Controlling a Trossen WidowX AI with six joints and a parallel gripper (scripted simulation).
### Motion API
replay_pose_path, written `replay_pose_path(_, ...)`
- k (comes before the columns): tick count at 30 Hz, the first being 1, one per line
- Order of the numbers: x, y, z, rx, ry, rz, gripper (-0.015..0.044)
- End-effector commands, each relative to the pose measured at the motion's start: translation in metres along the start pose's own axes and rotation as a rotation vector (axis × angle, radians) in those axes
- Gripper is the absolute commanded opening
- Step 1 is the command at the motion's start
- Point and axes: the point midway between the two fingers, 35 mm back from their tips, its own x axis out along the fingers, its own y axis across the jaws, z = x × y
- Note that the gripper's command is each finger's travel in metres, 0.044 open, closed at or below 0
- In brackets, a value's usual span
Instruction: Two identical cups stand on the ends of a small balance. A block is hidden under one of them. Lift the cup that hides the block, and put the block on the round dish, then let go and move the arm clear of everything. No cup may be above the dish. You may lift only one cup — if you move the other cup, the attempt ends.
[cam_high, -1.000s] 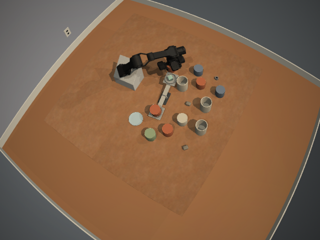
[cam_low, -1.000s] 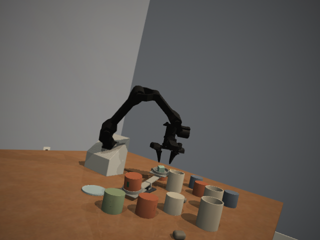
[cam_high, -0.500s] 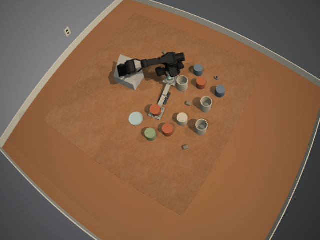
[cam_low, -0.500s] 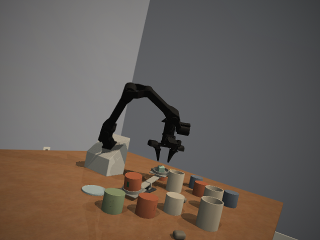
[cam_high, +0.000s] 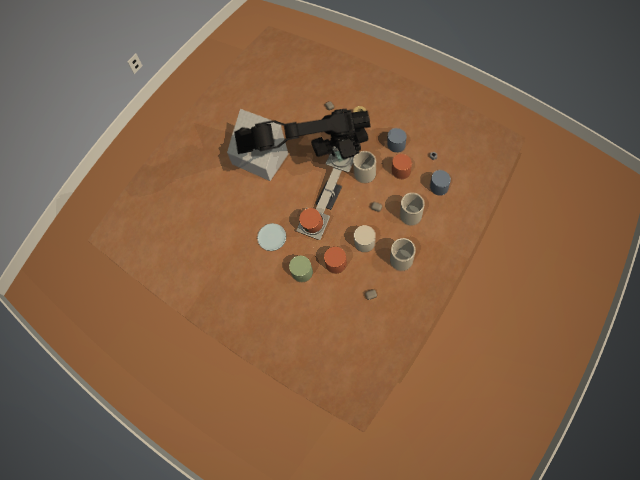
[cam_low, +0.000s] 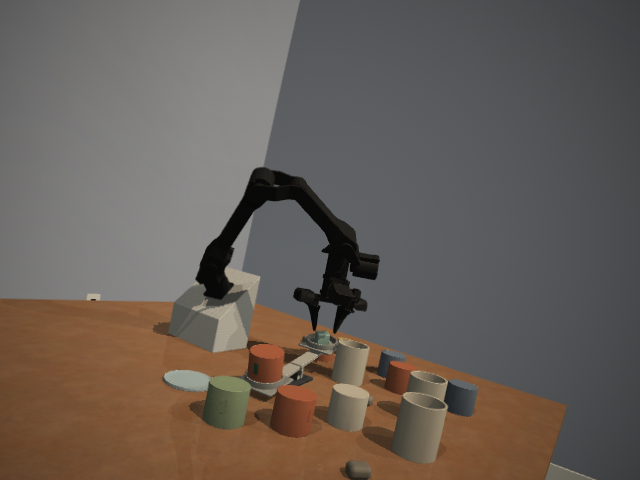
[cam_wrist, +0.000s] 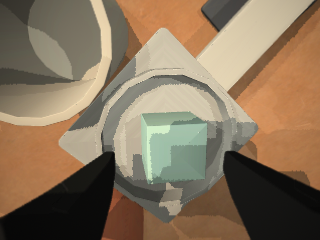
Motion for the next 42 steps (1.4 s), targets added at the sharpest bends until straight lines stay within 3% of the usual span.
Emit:
replay_pose_path(1, 0.009, -0.001, -0.001, -0.009, -0.004, -0.007, 0.026)
replay_pose_path(12, 0.024, -0.002, -0.001, -0.009, -0.005, -0.008, 0.026)
replay_pose_path(15, 0.024, -0.002, -0.001, -0.009, -0.005, -0.008, 0.0181)
replay_pose_path(25, 0.024, -0.002, -0.001, -0.009, -0.005, -0.008, 0.0115)
replay_pose_path(27, 0.023, -0.002, -0.001, -0.009, -0.005, -0.008, 0.0062)
replay_pose_path(30, 0.008, 0.0, 0.0, -0.009, -0.003, -0.006, 0.0)
replay_pose_path(42, -0.07, -0.001, -0.002, -0.01, -0.001, -0.005, 0.0)
